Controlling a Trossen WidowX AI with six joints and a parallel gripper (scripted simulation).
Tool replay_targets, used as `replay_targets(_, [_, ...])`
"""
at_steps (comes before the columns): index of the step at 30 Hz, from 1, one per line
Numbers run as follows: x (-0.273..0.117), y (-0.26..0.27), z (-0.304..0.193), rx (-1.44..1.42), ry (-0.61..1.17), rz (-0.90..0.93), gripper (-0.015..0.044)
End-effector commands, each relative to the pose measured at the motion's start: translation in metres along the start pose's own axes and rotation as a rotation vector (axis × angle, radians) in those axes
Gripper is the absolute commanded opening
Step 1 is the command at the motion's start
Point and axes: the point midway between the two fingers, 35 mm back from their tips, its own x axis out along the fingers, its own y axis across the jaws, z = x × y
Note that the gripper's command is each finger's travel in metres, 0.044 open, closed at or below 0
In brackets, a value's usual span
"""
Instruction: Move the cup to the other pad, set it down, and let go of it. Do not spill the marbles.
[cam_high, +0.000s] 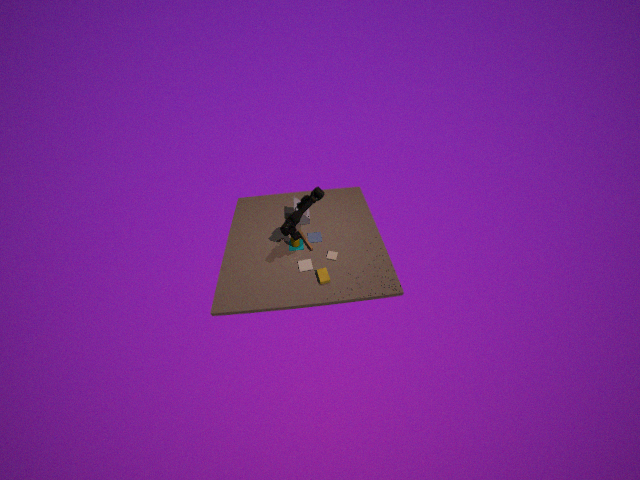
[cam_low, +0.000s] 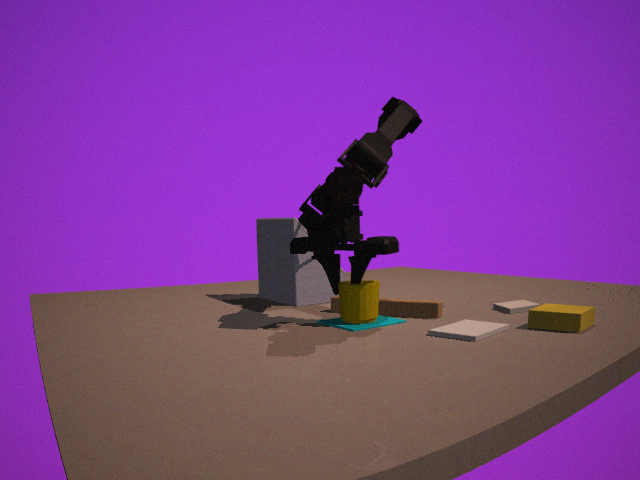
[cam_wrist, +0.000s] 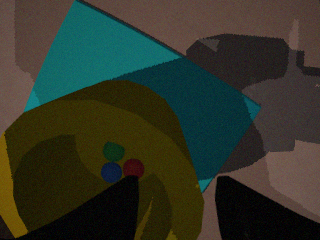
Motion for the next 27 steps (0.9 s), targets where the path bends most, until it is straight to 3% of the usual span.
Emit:
replay_targets(1, [-0.009, 0.003, 0.002, -0.011, -0.011, 0.001, 0.0147])
replay_targets(27, [-0.044, -0.006, -0.002, -0.003, -0.004, 0.0, 0.0147])
